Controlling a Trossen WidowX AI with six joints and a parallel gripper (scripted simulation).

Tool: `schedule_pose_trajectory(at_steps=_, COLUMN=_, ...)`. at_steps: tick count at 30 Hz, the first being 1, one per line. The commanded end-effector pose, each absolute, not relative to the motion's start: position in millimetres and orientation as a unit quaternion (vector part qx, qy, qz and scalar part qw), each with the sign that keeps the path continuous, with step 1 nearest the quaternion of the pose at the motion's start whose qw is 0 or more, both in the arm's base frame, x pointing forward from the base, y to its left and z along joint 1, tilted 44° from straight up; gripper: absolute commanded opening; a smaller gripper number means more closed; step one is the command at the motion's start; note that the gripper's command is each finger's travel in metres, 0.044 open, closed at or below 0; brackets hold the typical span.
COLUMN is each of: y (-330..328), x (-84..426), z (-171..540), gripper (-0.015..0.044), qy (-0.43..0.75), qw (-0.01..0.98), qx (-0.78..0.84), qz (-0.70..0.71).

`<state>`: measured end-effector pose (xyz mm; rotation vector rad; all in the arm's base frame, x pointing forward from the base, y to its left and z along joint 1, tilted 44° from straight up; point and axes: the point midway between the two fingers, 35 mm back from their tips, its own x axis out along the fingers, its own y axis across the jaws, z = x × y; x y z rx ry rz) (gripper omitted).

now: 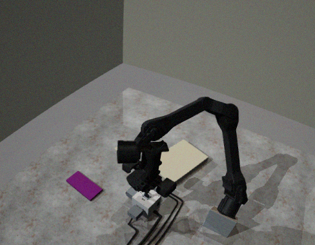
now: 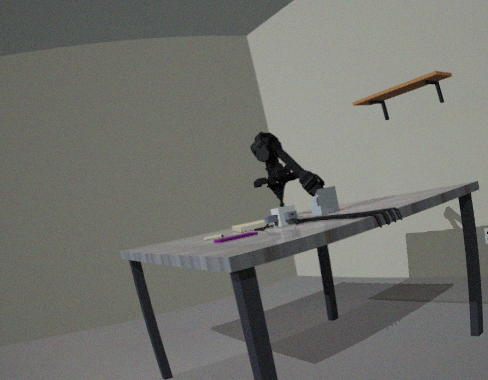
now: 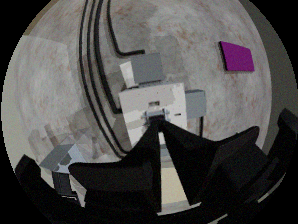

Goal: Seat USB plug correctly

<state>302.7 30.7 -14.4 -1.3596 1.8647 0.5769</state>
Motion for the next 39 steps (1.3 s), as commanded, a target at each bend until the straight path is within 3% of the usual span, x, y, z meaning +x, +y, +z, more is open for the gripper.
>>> schedule_pose_trajectory(at_steps=1, y=29.9, x=302.9, z=-14.9, gripper=0.0000, qy=0.727, qw=0.371, qx=-0.532, qz=0.225)
schedule_pose_trajectory(at_steps=39, y=27.5, x=302.3, z=-17.5, gripper=0.0000, qy=0.727, qw=0.371, qx=-0.533, qz=0.225)
